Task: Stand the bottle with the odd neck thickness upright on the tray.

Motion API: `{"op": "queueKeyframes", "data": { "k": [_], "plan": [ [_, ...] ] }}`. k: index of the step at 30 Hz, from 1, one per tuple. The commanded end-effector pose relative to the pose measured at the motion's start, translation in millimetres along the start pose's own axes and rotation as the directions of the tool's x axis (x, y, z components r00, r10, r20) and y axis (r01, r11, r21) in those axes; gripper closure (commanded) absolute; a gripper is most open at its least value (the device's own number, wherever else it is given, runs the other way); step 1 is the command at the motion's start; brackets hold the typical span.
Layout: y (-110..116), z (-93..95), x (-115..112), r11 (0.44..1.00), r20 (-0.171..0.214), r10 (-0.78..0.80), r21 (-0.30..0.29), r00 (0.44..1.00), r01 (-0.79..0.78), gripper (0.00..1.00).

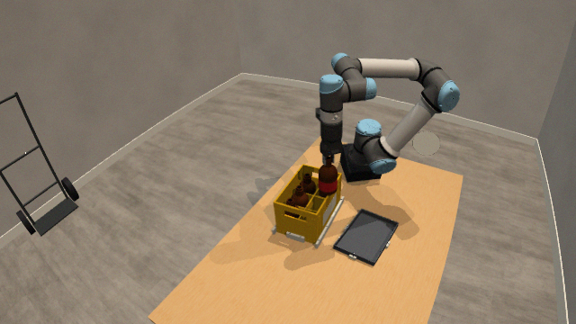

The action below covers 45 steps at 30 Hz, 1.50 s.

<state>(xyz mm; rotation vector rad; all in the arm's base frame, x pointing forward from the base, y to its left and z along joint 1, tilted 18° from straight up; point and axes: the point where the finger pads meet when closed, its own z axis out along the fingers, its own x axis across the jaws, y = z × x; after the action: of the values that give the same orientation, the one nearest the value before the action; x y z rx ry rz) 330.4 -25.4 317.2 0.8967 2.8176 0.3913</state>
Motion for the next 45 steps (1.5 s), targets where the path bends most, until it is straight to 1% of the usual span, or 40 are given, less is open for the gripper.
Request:
{"op": "queueKeyframes", "data": {
  "k": [1, 7, 9, 24, 26, 41, 45],
  "plan": [
    [8.0, -0.3, 6.2, 1.0, 0.001, 0.0, 0.0, 1.0, 0.0, 1.0],
    [17.9, -0.3, 14.3, 1.0, 0.001, 0.0, 0.0, 1.0, 0.0, 1.0],
    [17.9, -0.3, 14.3, 1.0, 0.001, 0.0, 0.0, 1.0, 0.0, 1.0],
    [44.6, -0.3, 36.2, 1.0, 0.001, 0.0, 0.0, 1.0, 0.0, 1.0],
    [44.6, -0.3, 36.2, 1.0, 0.001, 0.0, 0.0, 1.0, 0.0, 1.0],
    [71.9, -0.3, 58.5, 1.0, 0.001, 0.0, 0.0, 1.0, 0.0, 1.0],
    [75.5, -0.3, 61.4, 1.0, 0.001, 0.0, 0.0, 1.0, 0.0, 1.0]
  ]
}}
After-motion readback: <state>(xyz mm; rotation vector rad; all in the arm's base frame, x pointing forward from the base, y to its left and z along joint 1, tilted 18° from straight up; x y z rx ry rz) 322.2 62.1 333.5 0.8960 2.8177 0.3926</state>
